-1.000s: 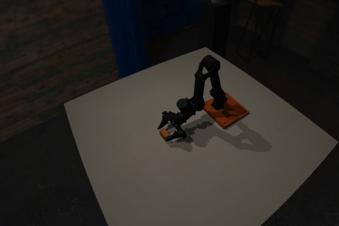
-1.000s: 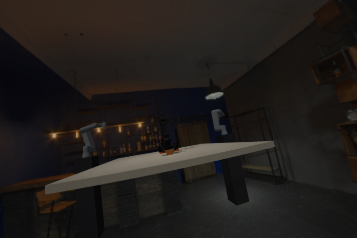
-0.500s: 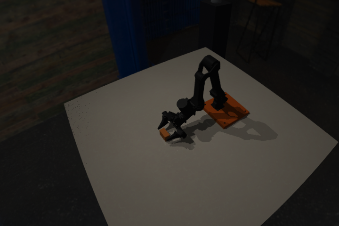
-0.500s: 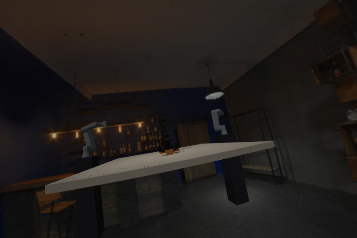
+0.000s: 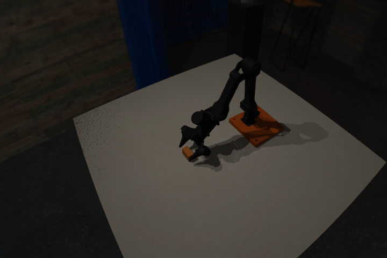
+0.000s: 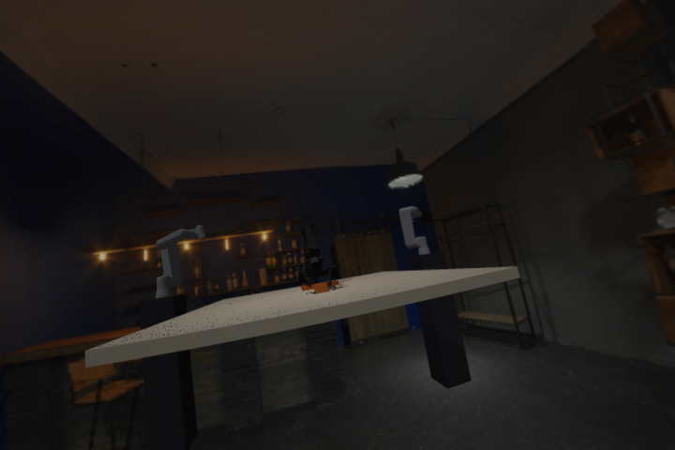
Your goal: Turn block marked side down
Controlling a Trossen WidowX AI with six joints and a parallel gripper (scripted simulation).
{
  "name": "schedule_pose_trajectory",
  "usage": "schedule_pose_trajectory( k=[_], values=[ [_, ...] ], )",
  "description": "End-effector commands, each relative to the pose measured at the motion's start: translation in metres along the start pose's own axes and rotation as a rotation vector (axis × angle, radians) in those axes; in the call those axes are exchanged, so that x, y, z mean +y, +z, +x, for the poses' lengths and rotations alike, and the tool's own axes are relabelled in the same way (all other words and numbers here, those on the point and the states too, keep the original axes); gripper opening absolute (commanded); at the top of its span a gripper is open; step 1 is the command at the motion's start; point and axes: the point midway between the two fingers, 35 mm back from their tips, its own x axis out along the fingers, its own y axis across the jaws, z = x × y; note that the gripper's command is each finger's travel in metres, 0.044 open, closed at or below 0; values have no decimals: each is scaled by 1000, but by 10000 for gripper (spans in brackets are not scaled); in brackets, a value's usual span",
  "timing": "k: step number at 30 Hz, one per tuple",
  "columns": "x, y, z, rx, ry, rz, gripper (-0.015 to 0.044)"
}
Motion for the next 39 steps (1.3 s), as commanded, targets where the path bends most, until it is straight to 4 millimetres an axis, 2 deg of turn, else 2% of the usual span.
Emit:
schedule_pose_trajectory(
  k=[1,16,25,34,39],
  values=[
    [0,22,-57,240,2,0,440],
    [0,25,-56,260,2,0,440],
    [0,51,-45,535,1,0,440],
    [1,69,-48,818,1,0,440],
    [1,71,-50,864,2,0,440]
  ],
)
